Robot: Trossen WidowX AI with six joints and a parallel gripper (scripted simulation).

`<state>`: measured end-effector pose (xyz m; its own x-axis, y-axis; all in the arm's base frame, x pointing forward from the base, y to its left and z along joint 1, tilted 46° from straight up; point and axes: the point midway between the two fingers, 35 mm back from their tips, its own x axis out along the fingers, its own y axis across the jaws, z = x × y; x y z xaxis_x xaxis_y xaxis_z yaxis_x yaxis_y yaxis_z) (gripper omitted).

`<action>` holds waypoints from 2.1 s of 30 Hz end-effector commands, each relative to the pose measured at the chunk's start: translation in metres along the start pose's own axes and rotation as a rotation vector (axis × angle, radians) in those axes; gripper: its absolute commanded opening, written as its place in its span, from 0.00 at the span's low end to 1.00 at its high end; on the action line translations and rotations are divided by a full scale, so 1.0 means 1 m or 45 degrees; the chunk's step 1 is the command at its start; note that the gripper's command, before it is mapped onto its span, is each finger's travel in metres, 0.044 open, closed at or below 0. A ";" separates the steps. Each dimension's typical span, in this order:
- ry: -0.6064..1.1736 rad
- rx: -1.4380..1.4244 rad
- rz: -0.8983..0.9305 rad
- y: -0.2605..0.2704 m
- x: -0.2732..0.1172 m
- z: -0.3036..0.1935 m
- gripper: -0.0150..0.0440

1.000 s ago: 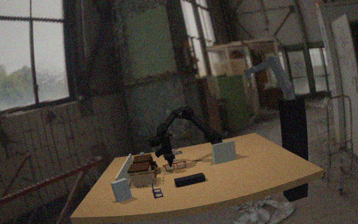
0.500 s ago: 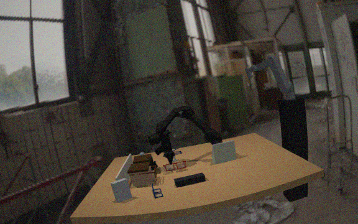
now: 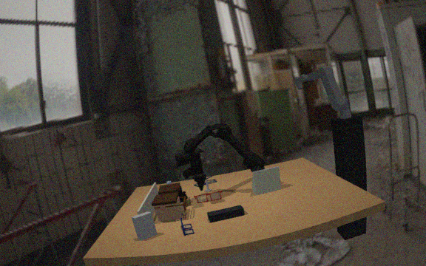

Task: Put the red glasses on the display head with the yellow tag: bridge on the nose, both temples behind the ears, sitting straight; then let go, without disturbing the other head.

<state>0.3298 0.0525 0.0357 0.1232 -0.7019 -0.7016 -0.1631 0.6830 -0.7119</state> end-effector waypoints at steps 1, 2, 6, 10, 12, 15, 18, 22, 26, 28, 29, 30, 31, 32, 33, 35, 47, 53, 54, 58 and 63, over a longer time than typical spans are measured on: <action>0.000 -0.002 -0.001 -0.001 -0.001 0.000 0.59; 0.004 0.009 0.001 -0.004 -0.003 0.001 0.59; 0.005 0.014 0.001 -0.005 -0.004 0.002 0.49; 0.005 0.014 0.001 -0.005 -0.004 0.002 0.49; 0.005 0.014 0.001 -0.005 -0.004 0.002 0.49; 0.005 0.014 0.001 -0.005 -0.003 0.002 0.49; 0.005 0.014 0.001 -0.005 0.001 0.002 0.49; 0.005 0.014 0.002 -0.005 0.008 0.003 0.49; 0.004 0.014 0.002 -0.005 0.014 0.003 0.49; 0.004 0.014 0.002 -0.005 0.018 0.003 0.49; 0.004 0.014 0.002 -0.005 0.019 0.003 0.49; 0.004 0.014 0.002 -0.005 0.021 0.003 0.49; 0.004 0.014 0.002 -0.005 0.023 0.003 0.49; 0.004 0.014 0.002 -0.005 0.024 0.003 0.49; 0.004 0.014 0.002 -0.005 0.026 0.003 0.49; 0.004 0.014 0.001 -0.005 0.029 0.003 0.49; 0.004 0.014 -0.001 -0.005 0.049 0.002 0.49; 0.005 0.014 -0.002 -0.006 0.056 0.002 0.49; 0.005 0.014 -0.002 -0.006 0.056 0.002 0.49; 0.001 0.027 0.003 -0.006 0.053 0.004 0.46; 0.001 0.027 0.003 -0.006 0.053 0.004 0.40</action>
<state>0.3407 0.0115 0.0025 0.1220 -0.7006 -0.7030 -0.1435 0.6884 -0.7110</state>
